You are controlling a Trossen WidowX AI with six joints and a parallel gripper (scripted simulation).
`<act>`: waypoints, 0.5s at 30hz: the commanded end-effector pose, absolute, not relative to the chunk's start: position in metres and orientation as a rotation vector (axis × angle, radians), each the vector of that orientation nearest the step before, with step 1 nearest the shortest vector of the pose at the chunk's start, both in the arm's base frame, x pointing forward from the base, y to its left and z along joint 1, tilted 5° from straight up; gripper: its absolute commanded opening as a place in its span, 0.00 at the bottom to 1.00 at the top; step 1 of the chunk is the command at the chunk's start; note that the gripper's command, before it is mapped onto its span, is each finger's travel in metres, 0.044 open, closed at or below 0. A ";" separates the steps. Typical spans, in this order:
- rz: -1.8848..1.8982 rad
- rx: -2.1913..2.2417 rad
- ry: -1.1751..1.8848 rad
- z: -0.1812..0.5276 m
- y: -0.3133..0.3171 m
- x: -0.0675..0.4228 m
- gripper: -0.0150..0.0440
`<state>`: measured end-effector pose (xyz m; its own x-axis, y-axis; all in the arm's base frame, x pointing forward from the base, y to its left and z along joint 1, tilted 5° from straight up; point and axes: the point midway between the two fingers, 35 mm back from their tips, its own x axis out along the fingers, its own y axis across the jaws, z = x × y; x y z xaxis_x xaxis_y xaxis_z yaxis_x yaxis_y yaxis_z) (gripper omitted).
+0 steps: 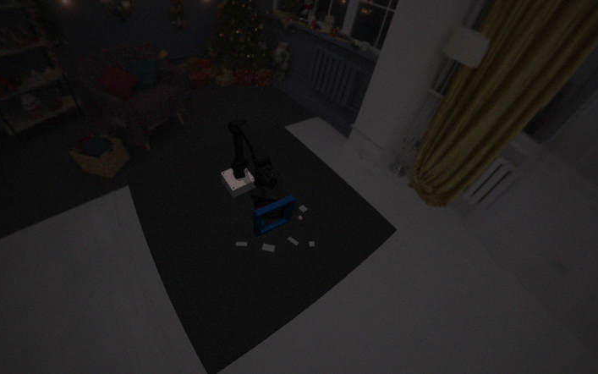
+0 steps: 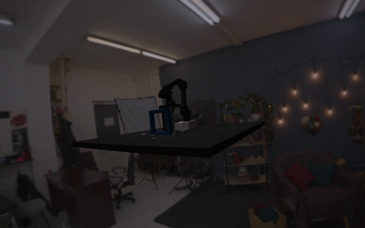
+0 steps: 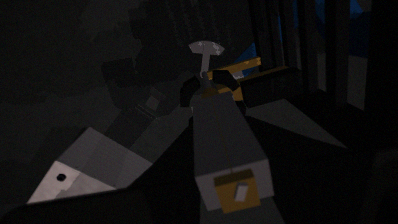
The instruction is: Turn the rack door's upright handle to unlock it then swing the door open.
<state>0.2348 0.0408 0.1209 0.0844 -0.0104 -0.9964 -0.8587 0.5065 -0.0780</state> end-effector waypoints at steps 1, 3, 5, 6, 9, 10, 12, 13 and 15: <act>0.700 -0.793 1.353 0.121 0.044 0.233 0.29; 0.682 -0.772 1.360 0.121 0.047 0.231 0.29; 0.663 -0.751 1.367 0.120 0.050 0.228 0.29; 0.653 -0.740 1.370 0.120 0.052 0.227 0.29; 0.625 -0.709 1.379 0.120 0.056 0.223 0.29; 0.616 -0.698 1.382 0.120 0.058 0.222 0.29; 0.597 -0.677 1.388 0.119 0.061 0.220 0.29; 0.588 -0.667 1.391 0.119 0.063 0.219 0.29; 0.569 -0.646 1.396 0.119 0.066 0.216 0.29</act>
<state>0.2159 0.0638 0.1186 0.0837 -0.0060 -0.9965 -0.7421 0.6670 -0.0663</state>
